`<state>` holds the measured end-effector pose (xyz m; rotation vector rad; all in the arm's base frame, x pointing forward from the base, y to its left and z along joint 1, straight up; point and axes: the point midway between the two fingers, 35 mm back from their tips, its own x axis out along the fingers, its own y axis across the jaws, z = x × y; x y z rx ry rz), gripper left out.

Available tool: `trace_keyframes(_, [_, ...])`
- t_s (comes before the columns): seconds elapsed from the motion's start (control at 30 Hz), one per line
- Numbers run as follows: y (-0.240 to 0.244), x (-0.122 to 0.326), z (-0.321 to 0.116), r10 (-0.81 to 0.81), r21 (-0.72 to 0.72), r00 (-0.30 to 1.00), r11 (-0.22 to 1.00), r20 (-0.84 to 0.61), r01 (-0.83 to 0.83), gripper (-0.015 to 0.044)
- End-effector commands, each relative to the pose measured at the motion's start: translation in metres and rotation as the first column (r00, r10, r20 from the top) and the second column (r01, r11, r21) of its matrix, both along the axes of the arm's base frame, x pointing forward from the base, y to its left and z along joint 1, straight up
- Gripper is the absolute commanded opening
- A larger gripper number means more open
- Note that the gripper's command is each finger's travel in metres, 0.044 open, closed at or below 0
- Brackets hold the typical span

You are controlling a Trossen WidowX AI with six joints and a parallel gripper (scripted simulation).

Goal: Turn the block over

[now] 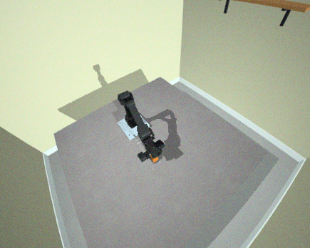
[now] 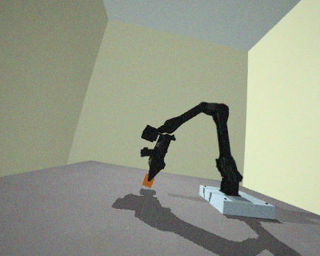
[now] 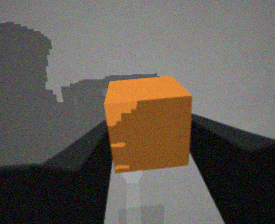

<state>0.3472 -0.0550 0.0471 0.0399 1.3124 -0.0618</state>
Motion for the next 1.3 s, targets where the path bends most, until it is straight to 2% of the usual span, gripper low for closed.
trace_keyframes(0.0, [0.001,0.0,-0.001,0.005,0.0,0.998,1.0,0.056,-0.005,0.0])
trace_keyframes(0.47, [0.001,-0.006,-0.001,0.011,-0.018,0.963,1.0,0.271,-0.006,0.0])
trace_keyframes(0.63, [0.001,-0.006,-0.001,0.012,-0.021,0.955,1.0,0.295,-0.006,0.0])
trace_keyframes(1.27, [-0.002,0.007,-0.033,0.014,-0.033,0.845,0.999,0.534,0.004,0.0])
